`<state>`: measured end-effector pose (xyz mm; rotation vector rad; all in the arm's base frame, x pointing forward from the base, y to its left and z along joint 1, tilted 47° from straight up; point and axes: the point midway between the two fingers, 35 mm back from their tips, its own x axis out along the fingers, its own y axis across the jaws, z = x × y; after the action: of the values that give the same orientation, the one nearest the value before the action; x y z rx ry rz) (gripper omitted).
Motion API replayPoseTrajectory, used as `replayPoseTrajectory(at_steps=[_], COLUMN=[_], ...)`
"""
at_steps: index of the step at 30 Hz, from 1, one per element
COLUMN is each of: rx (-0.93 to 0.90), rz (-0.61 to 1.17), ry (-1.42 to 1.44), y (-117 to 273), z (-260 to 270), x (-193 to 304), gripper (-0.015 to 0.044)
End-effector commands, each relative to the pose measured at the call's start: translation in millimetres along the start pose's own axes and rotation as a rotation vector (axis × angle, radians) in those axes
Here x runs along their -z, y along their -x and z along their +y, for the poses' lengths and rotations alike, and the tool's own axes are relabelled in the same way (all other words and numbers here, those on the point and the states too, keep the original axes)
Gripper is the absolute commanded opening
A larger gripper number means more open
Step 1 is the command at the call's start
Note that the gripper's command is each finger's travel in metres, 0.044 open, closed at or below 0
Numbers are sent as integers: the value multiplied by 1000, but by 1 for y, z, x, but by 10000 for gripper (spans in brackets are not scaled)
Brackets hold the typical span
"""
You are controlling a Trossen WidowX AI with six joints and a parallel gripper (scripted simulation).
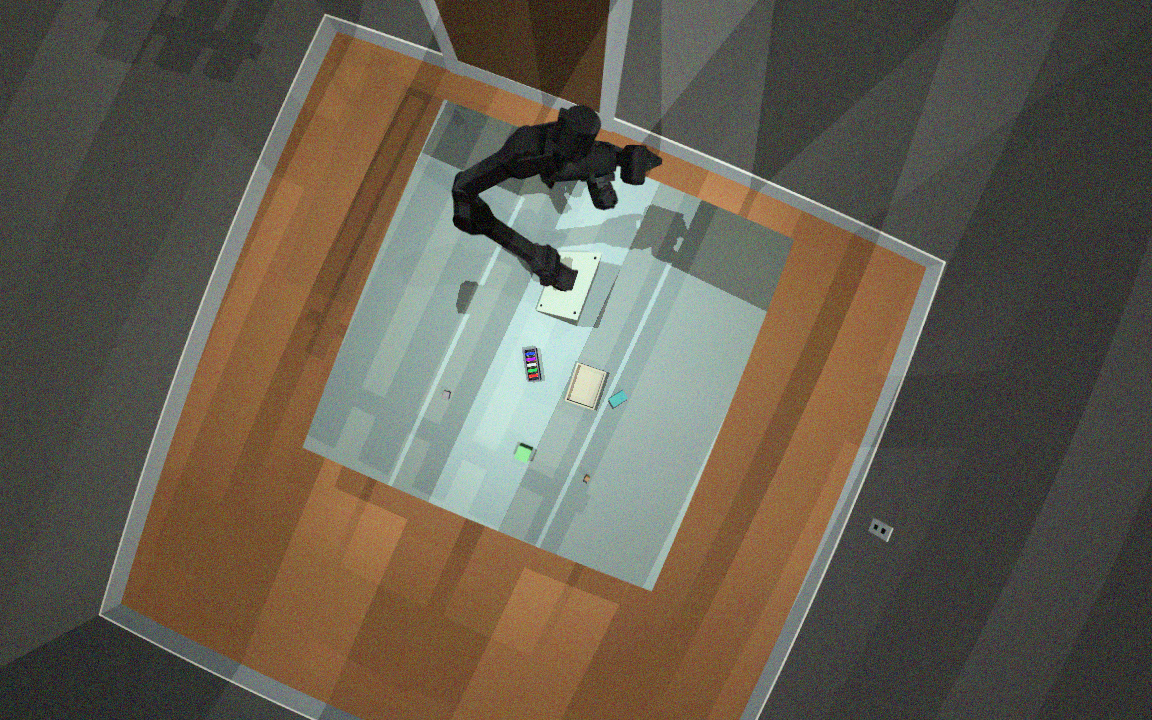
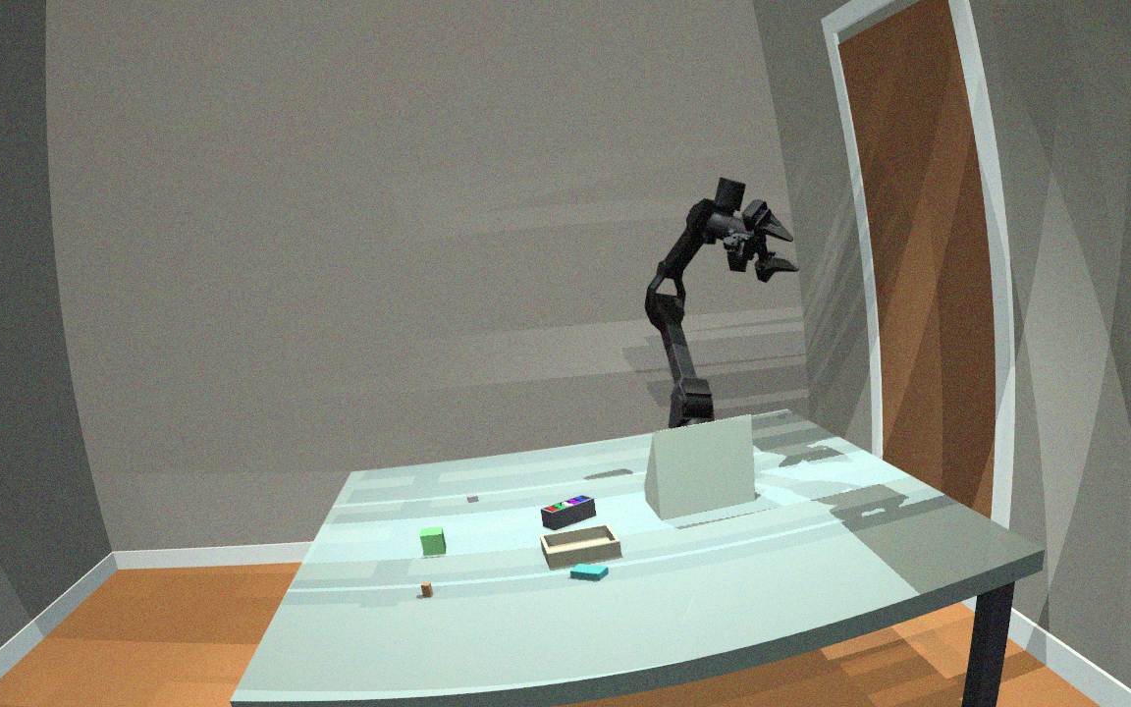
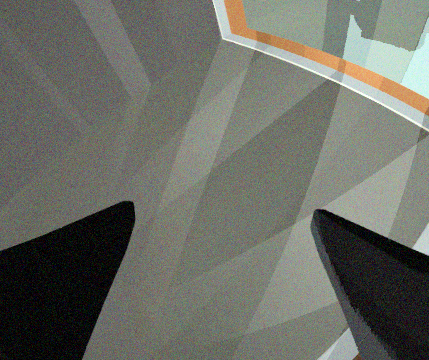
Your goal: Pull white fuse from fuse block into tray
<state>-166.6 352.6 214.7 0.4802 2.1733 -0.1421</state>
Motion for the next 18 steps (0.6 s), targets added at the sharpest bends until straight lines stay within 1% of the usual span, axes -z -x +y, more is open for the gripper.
replayPoseTrajectory(at_steps=[1, 3, 7, 13, 18], rx=[-4, -39, -127, -222, -257], rz=[-5, -48, -182, -376, -541], ry=[-3, -26, -98, -212, -313], y=[0, 1, 8, 34, 61], z=[2, 17, 54, 89, 96], x=[-2, -21, -83, -179, -260], gripper=[374, 321, 216, 65, 65])
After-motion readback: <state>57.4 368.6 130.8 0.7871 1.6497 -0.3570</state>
